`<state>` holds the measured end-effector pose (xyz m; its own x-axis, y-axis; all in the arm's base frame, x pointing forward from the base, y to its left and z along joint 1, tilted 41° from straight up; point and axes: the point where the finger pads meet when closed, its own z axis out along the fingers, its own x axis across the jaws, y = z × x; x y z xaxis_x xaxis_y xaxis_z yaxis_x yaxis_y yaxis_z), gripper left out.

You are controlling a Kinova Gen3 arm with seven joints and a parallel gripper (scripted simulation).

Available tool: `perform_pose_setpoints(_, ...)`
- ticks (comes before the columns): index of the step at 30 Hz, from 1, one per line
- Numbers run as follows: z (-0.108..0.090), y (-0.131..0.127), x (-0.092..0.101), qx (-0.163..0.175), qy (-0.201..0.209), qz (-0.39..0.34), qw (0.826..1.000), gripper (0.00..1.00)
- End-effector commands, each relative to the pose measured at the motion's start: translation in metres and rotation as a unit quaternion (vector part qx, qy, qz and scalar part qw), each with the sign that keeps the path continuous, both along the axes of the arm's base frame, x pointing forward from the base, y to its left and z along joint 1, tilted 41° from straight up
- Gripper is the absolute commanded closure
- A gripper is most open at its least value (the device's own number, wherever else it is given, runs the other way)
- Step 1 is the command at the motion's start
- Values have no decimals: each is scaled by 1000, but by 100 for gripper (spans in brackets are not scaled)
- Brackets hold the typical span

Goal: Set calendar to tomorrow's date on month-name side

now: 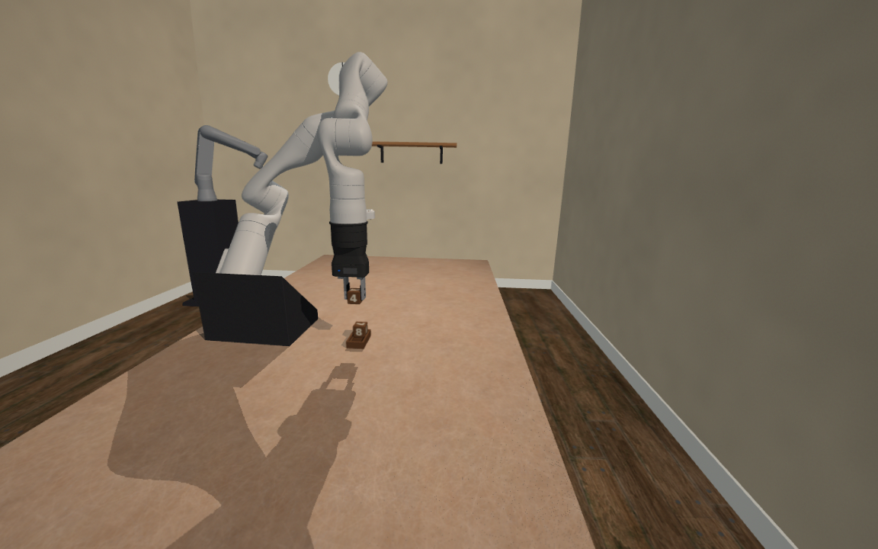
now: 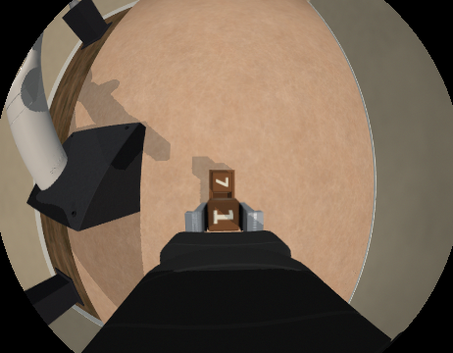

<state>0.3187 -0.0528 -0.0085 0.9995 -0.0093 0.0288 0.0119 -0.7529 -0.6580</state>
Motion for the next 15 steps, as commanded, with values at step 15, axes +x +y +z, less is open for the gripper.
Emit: perform_pose_setpoints(15, 8, 9, 2, 1, -38, 39, 999, 43)
